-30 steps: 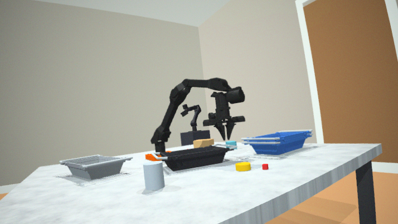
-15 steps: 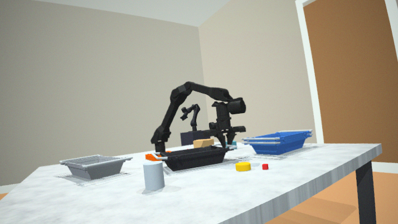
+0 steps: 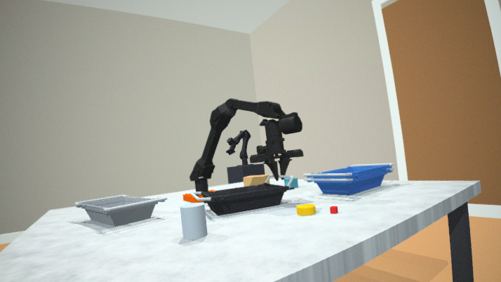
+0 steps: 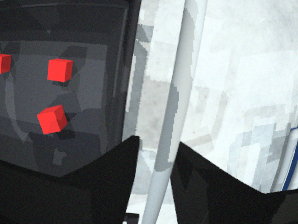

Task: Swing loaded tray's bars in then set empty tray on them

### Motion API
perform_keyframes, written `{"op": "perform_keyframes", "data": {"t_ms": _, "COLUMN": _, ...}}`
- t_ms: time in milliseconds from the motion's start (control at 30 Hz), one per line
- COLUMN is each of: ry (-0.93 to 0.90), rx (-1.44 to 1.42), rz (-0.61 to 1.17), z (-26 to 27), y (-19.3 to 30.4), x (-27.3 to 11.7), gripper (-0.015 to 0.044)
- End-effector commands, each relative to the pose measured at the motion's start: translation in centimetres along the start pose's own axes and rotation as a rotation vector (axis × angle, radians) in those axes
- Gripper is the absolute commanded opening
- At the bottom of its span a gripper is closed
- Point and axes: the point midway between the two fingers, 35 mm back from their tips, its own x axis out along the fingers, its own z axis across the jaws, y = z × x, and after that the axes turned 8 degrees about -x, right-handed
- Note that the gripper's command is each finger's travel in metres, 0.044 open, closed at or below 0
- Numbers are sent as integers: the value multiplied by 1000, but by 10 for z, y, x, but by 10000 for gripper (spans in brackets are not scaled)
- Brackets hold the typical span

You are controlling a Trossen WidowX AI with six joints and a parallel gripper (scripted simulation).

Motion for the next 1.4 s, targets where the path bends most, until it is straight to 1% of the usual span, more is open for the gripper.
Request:
{"op": "perform_keyframes", "data": {"t_ms": 0, "ry": -20, "rx": 12, "rz": -8, "z": 20, "y": -1, "x": 0, "gripper": 84}}
{"op": "perform_keyframes", "data": {"t_ms": 167, "ry": -21, "rx": 12, "rz": -8, "z": 34, "y": -3, "x": 2, "gripper": 84}}
{"op": "perform_keyframes", "data": {"t_ms": 467, "ry": -23, "rx": 12, "rz": -9, "z": 57, "y": -7, "x": 21, "gripper": 84}}
{"op": "perform_keyframes", "data": {"t_ms": 600, "ry": -23, "rx": 12, "rz": -9, "z": 56, "y": -6, "x": 12, "gripper": 84}}
{"op": "perform_keyframes", "data": {"t_ms": 867, "ry": -23, "rx": 12, "rz": -8, "z": 52, "y": -5, "x": -23, "gripper": 84}}
{"op": "perform_keyframes", "data": {"t_ms": 933, "ry": -23, "rx": 12, "rz": -8, "z": 52, "y": -5, "x": -24, "gripper": 84}}
{"op": "perform_keyframes", "data": {"t_ms": 967, "ry": -28, "rx": 13, "rz": -5, "z": 53, "y": -4, "x": -17, "gripper": 84}}
{"op": "perform_keyframes", "data": {"t_ms": 1367, "ry": -28, "rx": 13, "rz": -5, "z": 53, "y": -4, "x": -17, "gripper": 84}}
